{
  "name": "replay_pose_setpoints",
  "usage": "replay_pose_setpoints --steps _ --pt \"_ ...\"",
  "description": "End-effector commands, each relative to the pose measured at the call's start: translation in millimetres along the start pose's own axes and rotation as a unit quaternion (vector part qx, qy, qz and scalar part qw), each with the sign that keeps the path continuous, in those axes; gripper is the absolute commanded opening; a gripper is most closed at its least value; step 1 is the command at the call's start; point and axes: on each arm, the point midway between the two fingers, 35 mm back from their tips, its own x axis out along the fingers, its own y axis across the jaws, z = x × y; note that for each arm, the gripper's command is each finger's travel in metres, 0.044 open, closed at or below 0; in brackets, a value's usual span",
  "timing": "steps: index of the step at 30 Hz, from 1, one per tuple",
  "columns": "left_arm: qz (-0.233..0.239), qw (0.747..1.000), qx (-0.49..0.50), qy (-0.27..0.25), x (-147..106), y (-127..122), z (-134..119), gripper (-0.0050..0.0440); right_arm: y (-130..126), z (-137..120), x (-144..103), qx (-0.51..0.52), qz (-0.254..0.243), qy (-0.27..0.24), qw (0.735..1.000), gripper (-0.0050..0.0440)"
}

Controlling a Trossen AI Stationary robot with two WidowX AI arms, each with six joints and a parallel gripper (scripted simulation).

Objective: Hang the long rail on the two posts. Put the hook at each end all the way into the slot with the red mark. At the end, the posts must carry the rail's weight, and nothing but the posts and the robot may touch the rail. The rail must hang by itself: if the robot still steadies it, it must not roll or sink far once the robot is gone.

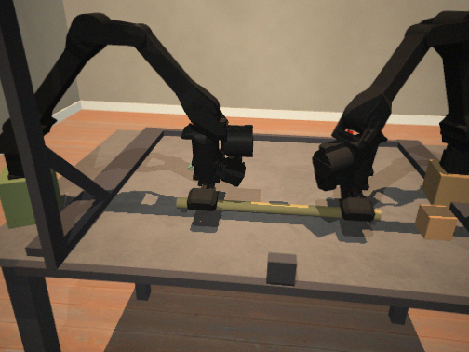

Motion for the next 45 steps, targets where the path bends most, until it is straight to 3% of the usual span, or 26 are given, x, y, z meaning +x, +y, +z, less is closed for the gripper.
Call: replay_pose_setpoints --steps 1,7,11,15,25,35,36,38,45 --pt "-0.003 1.000 -0.001 -0.006 1.6 1.5 2.0 0.0225 -1.0 1.7 4.9 0.001 0.000 -0.003 1.000 0.0225" --pt "-0.003 1.000 -0.002 -0.007 10.5 1.6 2.5 0.0225 -0.8 1.6 11.0 0.001 0.001 -0.003 1.000 0.0225" --pt "-0.001 1.000 -0.003 -0.011 8.1 1.9 4.9 0.0225 0.4 2.9 9.9 0.002 0.002 -0.005 1.000 0.0186" --pt "-0.001 1.000 -0.005 -0.019 2.3 3.2 8.2 0.0225 1.3 5.7 4.5 0.004 0.007 -0.012 1.000 0.0186" --pt "-0.001 1.000 -0.005 -0.019 2.3 3.2 8.2 0.0225 1.3 5.7 4.5 0.004 0.007 -0.012 1.000 0.0106" --pt "-0.001 1.000 -0.005 -0.019 2.3 3.2 8.2 0.0225 0.7 1.8 6.3 0.003 0.005 -0.009 1.000 0.0066" --pt "-0.001 1.000 -0.005 -0.019 2.3 3.2 8.2 0.0225 0.7 1.8 6.3 0.003 0.005 -0.009 1.000 0.0042" --pt "-0.001 1.000 -0.005 -0.019 2.3 3.2 8.2 0.0206 0.7 1.8 6.3 0.003 0.005 -0.009 1.000 0.0000" --pt "-0.001 1.000 -0.005 -0.019 2.3 3.2 8.2 0.0166 1.3 4.7 4.5 0.004 0.007 -0.012 1.000 -0.0003"
